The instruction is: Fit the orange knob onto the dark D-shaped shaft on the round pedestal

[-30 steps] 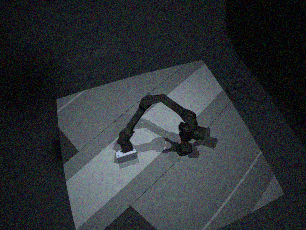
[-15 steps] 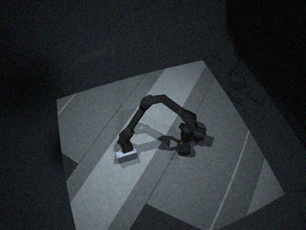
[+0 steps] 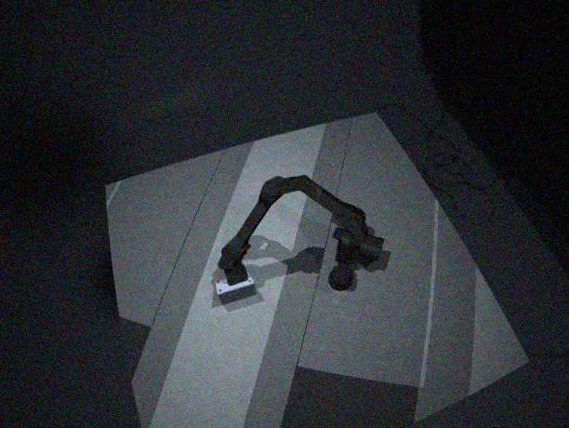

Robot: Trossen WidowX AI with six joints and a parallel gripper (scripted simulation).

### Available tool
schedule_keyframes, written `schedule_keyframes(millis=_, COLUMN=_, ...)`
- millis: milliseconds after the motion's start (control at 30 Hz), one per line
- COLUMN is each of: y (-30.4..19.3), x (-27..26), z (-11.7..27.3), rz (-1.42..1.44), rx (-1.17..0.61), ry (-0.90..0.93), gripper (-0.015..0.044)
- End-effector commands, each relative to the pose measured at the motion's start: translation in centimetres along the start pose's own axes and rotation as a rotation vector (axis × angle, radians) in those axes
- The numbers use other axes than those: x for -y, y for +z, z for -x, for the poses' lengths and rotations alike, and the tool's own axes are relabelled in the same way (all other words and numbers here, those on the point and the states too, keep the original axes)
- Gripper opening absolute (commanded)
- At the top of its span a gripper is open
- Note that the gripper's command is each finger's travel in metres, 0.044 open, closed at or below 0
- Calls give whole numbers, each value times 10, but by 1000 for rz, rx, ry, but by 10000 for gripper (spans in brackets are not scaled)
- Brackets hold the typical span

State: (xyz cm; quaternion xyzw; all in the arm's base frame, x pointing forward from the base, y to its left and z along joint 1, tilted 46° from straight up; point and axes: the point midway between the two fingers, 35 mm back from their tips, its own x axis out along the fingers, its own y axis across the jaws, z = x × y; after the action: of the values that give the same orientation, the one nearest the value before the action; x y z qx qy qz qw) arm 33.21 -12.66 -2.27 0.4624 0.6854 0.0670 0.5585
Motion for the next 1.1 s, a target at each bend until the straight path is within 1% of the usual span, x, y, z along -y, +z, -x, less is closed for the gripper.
schedule_keyframes(millis=0, y=2, x=0, z=1, rz=-106, rx=4, ry=0, gripper=0)
schedule_keyframes(millis=600, y=-1, x=1, z=-4, rz=-116, rx=3, ry=0, gripper=0)
schedule_keyframes(millis=800, y=-1, x=2, z=1, rz=-116, rx=4, ry=0, gripper=0)
schedule_keyframes(millis=1067, y=2, x=2, z=1, rz=-326, rx=4, ry=0, gripper=0)
